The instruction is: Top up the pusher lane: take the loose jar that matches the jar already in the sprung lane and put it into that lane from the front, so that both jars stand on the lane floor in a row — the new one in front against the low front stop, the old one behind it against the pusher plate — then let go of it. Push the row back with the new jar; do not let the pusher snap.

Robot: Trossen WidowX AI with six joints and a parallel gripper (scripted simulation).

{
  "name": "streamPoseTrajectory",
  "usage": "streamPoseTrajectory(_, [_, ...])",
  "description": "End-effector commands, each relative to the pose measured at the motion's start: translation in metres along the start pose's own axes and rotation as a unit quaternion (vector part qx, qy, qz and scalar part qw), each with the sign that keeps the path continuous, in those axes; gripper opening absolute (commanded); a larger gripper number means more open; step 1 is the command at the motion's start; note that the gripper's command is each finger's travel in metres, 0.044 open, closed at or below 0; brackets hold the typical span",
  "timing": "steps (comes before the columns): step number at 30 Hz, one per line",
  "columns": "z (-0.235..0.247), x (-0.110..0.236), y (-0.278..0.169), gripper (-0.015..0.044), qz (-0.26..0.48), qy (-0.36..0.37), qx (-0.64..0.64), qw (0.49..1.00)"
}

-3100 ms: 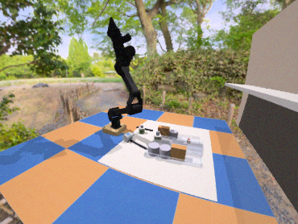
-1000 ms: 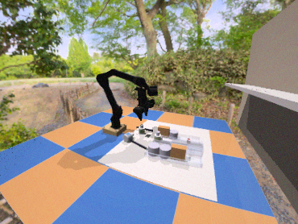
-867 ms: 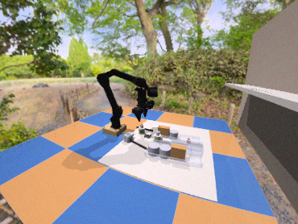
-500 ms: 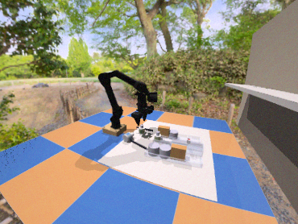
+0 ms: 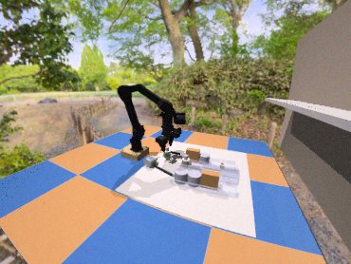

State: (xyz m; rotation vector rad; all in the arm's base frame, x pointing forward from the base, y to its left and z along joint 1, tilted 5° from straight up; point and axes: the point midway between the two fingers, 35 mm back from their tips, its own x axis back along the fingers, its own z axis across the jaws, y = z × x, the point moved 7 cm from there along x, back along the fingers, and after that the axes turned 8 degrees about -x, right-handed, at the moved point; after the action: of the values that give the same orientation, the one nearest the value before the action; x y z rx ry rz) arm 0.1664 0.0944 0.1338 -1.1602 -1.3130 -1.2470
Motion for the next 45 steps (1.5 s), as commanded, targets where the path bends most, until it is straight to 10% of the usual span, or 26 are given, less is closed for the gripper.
streamPoseTrajectory(1, [-0.001,-0.008,-0.001,0.044,0.002,-0.003,0.003,1.0])
streamPoseTrajectory(14, [-0.001,-0.026,-0.001,0.044,0.002,-0.003,0.003,1.0])
streamPoseTrajectory(36, [0.001,-0.008,0.001,0.0,0.002,-0.003,0.003,1.0])
streamPoseTrajectory(45, [0.002,0.04,0.002,0.0,0.002,-0.003,0.002,1.0])
